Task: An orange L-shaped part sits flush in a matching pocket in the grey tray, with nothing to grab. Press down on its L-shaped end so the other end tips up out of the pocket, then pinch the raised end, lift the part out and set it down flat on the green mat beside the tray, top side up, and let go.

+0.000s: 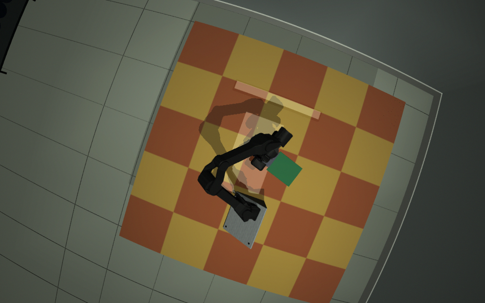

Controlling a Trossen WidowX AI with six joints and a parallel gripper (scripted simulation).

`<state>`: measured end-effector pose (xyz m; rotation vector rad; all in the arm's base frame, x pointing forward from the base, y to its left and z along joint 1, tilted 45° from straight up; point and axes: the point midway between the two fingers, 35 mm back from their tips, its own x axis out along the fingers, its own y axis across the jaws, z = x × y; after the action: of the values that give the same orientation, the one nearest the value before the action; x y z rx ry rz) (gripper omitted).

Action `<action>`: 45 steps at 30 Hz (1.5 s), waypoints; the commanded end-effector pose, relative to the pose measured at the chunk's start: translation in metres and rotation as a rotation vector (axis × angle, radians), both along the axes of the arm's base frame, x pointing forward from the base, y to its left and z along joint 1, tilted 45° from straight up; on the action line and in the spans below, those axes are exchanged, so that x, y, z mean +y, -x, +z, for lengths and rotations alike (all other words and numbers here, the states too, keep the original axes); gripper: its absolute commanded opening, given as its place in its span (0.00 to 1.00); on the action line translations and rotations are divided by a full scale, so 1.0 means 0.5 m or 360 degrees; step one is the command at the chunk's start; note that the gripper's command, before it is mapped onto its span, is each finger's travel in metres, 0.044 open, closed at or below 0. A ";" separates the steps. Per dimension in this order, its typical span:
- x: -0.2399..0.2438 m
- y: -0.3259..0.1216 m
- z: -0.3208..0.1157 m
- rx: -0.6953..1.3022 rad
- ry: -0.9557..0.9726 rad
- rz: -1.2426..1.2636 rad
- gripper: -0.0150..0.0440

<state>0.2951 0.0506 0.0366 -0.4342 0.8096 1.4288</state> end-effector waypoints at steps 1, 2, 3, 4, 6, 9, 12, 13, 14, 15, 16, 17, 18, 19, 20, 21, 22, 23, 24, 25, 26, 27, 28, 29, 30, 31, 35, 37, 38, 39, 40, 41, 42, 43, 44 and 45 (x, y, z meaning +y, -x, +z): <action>-0.011 -0.003 0.011 -0.0009 0.0001 -0.0001 0.25; -0.014 -0.003 0.013 -0.0009 0.0001 -0.0001 0.25; -0.016 -0.003 0.016 -0.0009 0.0001 -0.0001 0.25; -0.018 -0.003 0.018 -0.0009 0.0001 -0.0001 0.25; -0.022 -0.004 0.022 -0.0009 0.0001 -0.0002 0.25; -0.029 -0.004 0.029 -0.0009 0.0002 -0.0002 0.25; -0.035 -0.005 0.036 -0.0009 0.0002 -0.0002 0.25; -0.038 -0.005 0.038 -0.0009 0.0002 -0.0002 0.25; -0.040 -0.005 0.040 -0.0009 0.0002 -0.0002 0.25; -0.042 -0.005 0.043 -0.0009 0.0002 -0.0002 0.25; -0.044 -0.005 0.045 -0.0009 0.0002 -0.0002 0.25; -0.047 -0.005 0.047 -0.0009 0.0002 -0.0002 0.25; -0.049 -0.006 0.049 -0.0009 0.0002 -0.0002 0.25; -0.051 -0.006 0.052 -0.0009 0.0002 -0.0002 0.25; -0.053 -0.006 0.054 -0.0009 0.0002 -0.0002 0.25; -0.056 -0.006 0.056 -0.0009 0.0002 -0.0002 0.25; -0.058 -0.006 0.058 -0.0008 0.0002 -0.0002 0.25; -0.060 -0.006 0.061 -0.0008 0.0003 -0.0002 0.25; -0.062 -0.007 0.063 -0.0008 0.0003 -0.0002 0.25; -0.065 -0.007 0.065 -0.0008 0.0003 -0.0002 0.25; -0.067 -0.007 0.068 -0.0008 0.0003 -0.0002 0.25; -0.069 -0.007 0.070 -0.0008 0.0003 -0.0002 0.25; -0.071 -0.007 0.072 -0.0008 0.0003 -0.0002 0.25; -0.074 -0.007 0.074 -0.0008 0.0003 -0.0002 0.25; -0.076 -0.008 0.077 -0.0008 0.0003 -0.0002 0.25; -0.078 -0.008 0.079 -0.0008 0.0003 -0.0002 0.25; -0.087 -0.008 0.088 -0.0008 0.0003 -0.0002 0.25; -0.091 -0.008 0.092 -0.0008 0.0004 -0.0002 0.25; -0.090 -0.008 0.091 -0.0008 0.0003 -0.0002 0.25; -0.088 -0.008 0.090 -0.0008 0.0003 -0.0002 0.25; -0.089 -0.008 0.090 -0.0008 0.0003 -0.0002 0.25; -0.090 -0.008 0.091 -0.0008 0.0003 -0.0002 0.25; -0.091 -0.008 0.092 -0.0008 0.0003 -0.0002 0.25; -0.092 -0.008 0.093 -0.0008 0.0003 -0.0002 0.25; -0.093 -0.008 0.094 -0.0008 0.0003 -0.0002 0.25; -0.095 -0.008 0.096 -0.0008 0.0003 -0.0002 0.25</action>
<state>0.2988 0.0064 0.0825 -0.4325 0.8082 1.4262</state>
